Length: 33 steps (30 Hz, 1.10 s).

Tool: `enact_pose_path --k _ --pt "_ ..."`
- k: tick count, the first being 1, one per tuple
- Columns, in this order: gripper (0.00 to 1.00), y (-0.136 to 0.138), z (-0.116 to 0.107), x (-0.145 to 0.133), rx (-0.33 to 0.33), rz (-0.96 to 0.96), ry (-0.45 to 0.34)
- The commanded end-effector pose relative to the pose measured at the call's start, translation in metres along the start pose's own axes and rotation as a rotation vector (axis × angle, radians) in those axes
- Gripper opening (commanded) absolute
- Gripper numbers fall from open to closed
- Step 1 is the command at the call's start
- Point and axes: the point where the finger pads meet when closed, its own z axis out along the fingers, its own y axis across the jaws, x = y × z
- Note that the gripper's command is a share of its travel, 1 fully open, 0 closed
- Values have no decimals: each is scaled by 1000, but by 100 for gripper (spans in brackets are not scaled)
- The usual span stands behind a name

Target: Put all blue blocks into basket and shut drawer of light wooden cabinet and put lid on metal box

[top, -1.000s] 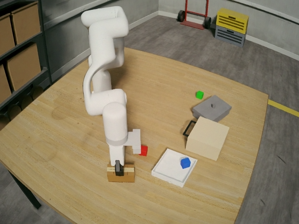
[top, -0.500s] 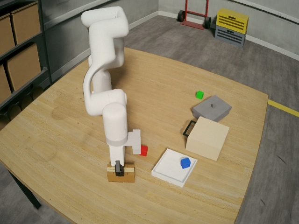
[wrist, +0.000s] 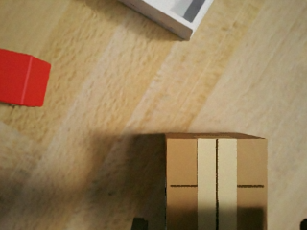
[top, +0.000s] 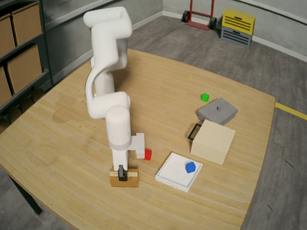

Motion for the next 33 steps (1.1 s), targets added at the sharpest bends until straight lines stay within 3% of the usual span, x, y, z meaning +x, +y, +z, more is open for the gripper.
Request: enact_pose_path --k 1,33 --pt "90 1 -1 0 -4 0 1" --pt "90 2 36 0 -4 0 1"
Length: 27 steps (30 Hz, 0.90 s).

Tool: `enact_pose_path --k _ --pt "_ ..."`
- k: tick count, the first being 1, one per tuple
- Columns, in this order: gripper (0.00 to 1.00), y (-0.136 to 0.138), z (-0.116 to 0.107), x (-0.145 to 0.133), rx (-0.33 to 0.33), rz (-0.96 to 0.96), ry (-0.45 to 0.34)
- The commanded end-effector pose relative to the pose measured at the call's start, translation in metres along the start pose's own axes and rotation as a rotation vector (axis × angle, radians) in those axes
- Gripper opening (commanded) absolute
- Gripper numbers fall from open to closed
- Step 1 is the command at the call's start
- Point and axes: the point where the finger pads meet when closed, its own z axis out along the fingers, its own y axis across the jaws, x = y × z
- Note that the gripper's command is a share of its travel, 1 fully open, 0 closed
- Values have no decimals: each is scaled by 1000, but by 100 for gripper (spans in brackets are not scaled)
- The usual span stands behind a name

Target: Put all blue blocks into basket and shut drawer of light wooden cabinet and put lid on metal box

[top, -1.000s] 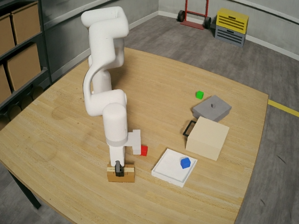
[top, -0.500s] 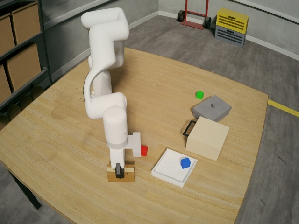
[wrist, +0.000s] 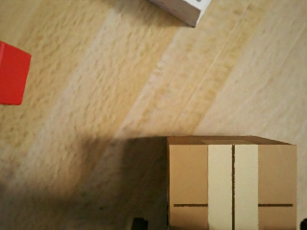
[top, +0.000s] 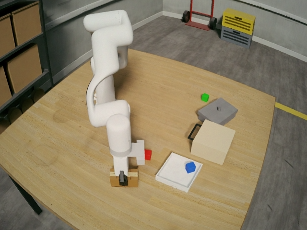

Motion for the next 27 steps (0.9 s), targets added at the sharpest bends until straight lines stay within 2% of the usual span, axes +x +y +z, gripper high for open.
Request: enact_pose_path --k 1,12,27 --pt "90 2 2 0 -5 0 1" --pt "90 2 13 0 -5 0 1" --pt "90 2 15 0 -5 0 1"
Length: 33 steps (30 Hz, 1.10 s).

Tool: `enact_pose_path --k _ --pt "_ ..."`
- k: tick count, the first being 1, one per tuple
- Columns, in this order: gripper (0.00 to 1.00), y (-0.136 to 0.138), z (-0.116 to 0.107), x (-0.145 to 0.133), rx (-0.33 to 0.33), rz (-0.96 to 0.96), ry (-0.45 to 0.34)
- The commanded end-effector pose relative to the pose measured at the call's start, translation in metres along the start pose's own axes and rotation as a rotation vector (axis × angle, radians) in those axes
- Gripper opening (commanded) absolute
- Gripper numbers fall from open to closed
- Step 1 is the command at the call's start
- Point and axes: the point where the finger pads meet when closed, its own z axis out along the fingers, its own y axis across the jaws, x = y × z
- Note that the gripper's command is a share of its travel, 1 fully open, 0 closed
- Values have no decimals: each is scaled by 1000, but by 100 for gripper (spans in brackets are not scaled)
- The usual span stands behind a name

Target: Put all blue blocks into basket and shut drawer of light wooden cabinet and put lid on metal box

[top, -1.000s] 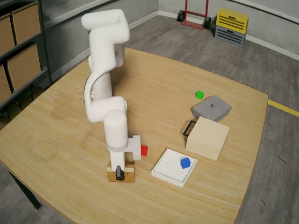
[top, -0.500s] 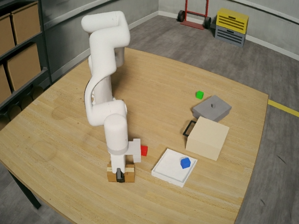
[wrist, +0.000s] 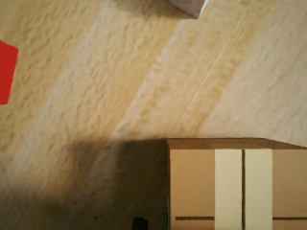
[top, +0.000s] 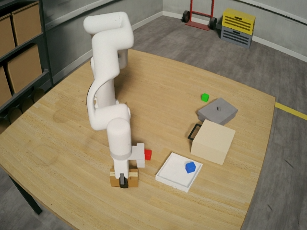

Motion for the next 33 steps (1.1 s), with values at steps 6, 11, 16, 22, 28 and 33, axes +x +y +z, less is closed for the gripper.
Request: enact_pose_path --k 6,11,16,22,28,33 --pt "90 2 -1 0 -4 0 1" --pt "62 2 -1 0 -4 0 1" --pt "62 2 -1 0 -4 0 1" --pt "62 2 -1 0 -4 0 1" --pt "62 2 -1 0 -4 0 1" --pt "62 2 -1 0 -4 0 1"
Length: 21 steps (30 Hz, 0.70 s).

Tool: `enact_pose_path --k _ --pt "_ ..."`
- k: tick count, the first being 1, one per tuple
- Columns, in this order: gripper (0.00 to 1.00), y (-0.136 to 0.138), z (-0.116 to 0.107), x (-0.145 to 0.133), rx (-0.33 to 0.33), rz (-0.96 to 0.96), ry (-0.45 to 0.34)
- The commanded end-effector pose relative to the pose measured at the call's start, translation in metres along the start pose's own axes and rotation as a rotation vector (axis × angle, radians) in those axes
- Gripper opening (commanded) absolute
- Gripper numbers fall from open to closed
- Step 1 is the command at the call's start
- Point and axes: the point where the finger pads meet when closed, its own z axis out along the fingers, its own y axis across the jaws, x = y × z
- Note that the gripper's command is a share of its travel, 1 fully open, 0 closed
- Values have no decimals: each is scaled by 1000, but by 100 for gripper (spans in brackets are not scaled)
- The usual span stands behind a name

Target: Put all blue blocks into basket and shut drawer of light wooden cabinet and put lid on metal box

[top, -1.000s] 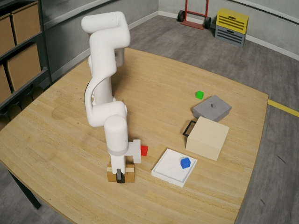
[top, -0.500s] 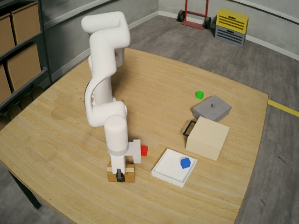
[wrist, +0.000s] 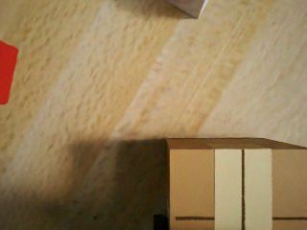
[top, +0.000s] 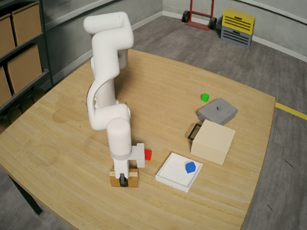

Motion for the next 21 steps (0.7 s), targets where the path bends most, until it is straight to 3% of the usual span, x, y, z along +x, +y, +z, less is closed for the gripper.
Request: enact_pose_path --k 1,21 --pt "62 1 -1 0 -4 0 1" --pt "62 1 -11 0 -4 0 1"
